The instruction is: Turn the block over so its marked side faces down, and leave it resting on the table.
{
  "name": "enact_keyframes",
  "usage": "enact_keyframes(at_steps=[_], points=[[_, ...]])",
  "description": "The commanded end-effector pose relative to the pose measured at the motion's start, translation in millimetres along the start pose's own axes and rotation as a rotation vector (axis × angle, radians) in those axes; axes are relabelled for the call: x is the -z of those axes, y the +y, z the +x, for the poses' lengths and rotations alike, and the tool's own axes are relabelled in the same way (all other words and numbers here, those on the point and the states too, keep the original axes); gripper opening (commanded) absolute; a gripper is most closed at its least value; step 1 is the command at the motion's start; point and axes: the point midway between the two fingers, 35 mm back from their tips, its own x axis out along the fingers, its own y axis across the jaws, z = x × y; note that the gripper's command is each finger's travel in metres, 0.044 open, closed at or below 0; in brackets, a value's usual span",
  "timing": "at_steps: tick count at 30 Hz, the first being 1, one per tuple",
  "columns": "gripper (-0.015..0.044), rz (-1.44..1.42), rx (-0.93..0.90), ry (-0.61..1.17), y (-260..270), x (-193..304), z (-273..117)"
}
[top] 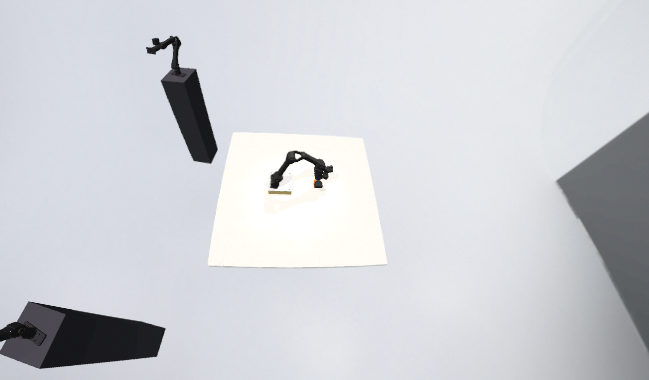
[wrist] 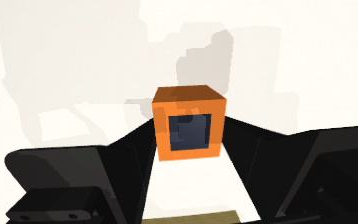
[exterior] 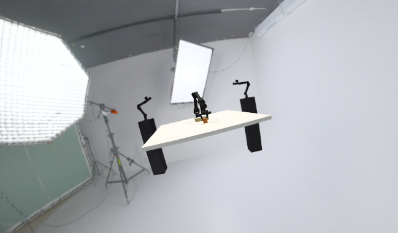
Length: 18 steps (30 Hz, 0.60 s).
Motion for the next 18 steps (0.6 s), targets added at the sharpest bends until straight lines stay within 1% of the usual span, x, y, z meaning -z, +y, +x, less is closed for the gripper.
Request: enact_keyframes(at_steps=[1, 15, 18], points=[[0.0197, 0.001, -0.002, 0.004, 0.4, 0.5, 1.6], [0.0103, 0.001, -0.002, 0.004, 0.4, 0.5, 1.6], [0.0025, 0.001, -0.002, 0.004, 0.5, 0.0, -9.5]])
